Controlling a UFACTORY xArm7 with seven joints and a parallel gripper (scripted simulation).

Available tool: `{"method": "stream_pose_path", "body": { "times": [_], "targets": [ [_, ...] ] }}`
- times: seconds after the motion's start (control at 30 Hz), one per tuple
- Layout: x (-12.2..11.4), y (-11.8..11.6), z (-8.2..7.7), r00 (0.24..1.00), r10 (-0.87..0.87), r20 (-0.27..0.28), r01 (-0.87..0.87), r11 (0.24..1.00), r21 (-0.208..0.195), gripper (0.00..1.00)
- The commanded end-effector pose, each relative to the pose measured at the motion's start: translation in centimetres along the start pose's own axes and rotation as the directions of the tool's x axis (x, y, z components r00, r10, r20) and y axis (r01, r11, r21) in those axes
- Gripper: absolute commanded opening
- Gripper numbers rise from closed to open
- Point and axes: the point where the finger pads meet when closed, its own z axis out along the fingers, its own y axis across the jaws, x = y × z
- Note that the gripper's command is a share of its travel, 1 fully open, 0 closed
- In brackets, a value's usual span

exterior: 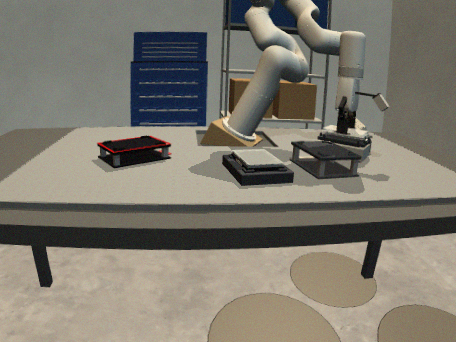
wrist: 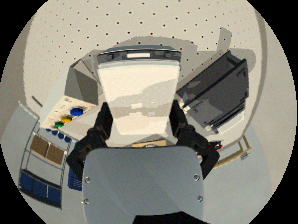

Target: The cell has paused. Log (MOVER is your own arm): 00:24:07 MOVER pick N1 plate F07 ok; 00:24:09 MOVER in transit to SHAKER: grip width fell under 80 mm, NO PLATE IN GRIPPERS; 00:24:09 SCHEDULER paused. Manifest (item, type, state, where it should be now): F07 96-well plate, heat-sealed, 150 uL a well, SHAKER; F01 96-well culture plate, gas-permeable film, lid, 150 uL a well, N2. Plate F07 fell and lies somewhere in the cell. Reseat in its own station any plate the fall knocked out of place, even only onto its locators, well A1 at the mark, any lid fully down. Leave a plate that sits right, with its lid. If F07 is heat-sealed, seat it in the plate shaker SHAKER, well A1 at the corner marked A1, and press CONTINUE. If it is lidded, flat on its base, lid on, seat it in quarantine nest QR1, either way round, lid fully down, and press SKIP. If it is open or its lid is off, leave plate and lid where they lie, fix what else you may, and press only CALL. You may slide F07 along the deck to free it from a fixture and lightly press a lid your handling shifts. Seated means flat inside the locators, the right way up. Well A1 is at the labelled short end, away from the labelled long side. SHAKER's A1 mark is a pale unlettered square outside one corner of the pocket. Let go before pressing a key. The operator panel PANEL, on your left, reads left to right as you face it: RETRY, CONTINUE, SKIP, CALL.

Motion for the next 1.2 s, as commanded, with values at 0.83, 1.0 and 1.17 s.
{"method": "stream_pose_path", "body": {
  "times": [0.83,1.0,1.17],
  "targets": [
    [0.12,-0.03,0.79,1.000,-0.001,-0.003,0.001,1.000,0.000,0.00],
    [0.12,-0.03,0.89,1.000,-0.001,-0.003,0.001,1.000,0.000,0.00],
    [0.12,-0.03,0.89,1.000,-0.001,-0.003,0.001,1.000,0.000,0.00]
  ]
}}
